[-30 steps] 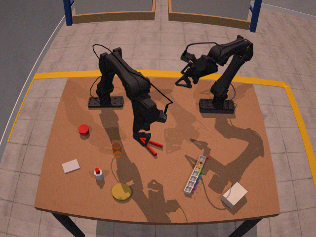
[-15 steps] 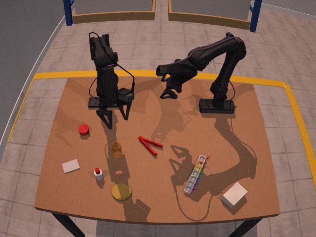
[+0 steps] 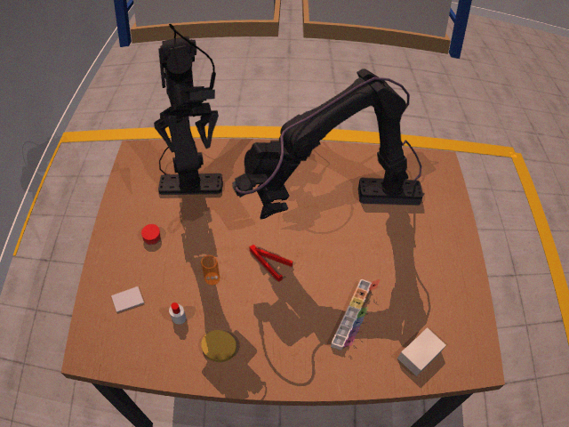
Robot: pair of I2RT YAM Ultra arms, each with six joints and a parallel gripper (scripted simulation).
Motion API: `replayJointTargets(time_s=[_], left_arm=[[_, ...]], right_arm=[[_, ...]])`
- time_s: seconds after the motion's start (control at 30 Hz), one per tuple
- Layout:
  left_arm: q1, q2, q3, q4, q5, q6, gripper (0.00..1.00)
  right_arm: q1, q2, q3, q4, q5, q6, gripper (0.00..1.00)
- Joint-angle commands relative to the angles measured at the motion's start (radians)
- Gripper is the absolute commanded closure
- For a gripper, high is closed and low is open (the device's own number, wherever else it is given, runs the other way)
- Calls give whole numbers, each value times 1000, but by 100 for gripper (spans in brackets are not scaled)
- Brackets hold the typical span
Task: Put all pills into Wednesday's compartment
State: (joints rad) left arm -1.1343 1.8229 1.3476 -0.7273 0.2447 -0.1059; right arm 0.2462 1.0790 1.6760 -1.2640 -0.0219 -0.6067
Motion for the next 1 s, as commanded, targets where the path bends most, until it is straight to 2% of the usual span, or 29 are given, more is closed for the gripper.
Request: replayJointTargets(time_s=[0.0,0.17,0.23,0.27,0.43,0.57,0.73,0.8,0.83,0.97], left_arm=[[-17,91,80,36,-81,-193,0],[-33,234,223,17,-200,-361,0],[-33,234,223,17,-200,-361,0],[-36,279,286,-11,-249,-395,0],[-16,417,443,-42,-418,-511,0],[-8,513,574,-77,-512,-576,0],[-5,614,736,-154,-580,-642,0],[-5,614,736,-154,-580,-642,0],[-14,640,809,-189,-587,-653,0],[-60,652,919,-196,-665,-648,0]], right_arm=[[14,-106,-60,-76,15,88,0],[2,-285,-157,-143,13,198,0],[2,-285,-157,-143,13,198,0],[-7,-337,-188,-160,9,225,0],[-53,-532,-316,-212,-5,324,0],[-38,-656,-384,-249,20,396,0],[3,-783,-457,-283,53,488,0],[3,-783,-457,-283,53,488,0],[18,-812,-471,-292,59,510,0],[24,-889,-523,-297,66,555,0]])
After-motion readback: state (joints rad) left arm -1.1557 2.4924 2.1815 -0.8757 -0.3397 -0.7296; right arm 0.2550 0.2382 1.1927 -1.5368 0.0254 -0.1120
